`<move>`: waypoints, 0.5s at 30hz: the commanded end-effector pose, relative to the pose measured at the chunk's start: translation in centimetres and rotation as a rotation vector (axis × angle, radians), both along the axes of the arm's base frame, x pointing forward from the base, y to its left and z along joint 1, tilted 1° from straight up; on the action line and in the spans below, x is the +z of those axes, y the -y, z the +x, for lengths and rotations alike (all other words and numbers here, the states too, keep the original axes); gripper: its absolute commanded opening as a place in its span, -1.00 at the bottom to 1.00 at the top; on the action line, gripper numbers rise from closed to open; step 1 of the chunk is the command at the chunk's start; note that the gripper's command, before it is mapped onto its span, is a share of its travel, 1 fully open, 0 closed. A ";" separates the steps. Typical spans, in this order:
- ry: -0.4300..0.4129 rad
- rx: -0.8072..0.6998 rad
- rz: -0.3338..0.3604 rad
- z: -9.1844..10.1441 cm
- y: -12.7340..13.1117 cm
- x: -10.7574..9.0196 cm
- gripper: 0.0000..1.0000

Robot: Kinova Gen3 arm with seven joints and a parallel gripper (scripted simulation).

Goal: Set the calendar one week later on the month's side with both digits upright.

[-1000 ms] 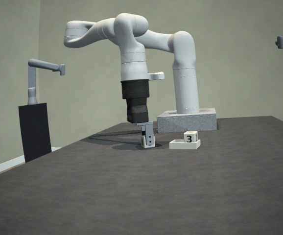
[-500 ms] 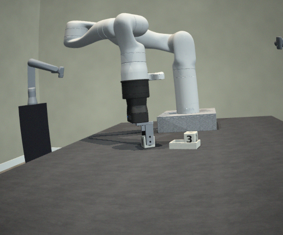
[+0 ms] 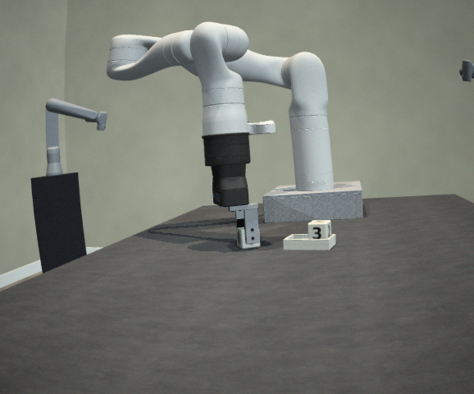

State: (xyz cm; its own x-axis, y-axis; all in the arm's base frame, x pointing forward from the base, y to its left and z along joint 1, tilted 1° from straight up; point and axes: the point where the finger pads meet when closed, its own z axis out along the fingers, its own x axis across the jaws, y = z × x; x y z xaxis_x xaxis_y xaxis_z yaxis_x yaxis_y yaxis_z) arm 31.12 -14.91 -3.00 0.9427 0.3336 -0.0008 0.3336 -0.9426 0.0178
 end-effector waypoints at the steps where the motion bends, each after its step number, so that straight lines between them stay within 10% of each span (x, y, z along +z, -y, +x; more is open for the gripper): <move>1: 0.001 0.000 -0.001 0.0 0.0 0.1 0.80; 15: 0.001 0.000 -0.001 0.0 0.0 0.8 0.80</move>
State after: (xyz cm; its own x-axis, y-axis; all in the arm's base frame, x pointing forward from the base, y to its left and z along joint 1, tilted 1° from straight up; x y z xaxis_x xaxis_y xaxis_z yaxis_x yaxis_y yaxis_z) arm 31.04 -14.79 -2.59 0.9426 0.3340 -0.0021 0.3340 -0.9425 0.0140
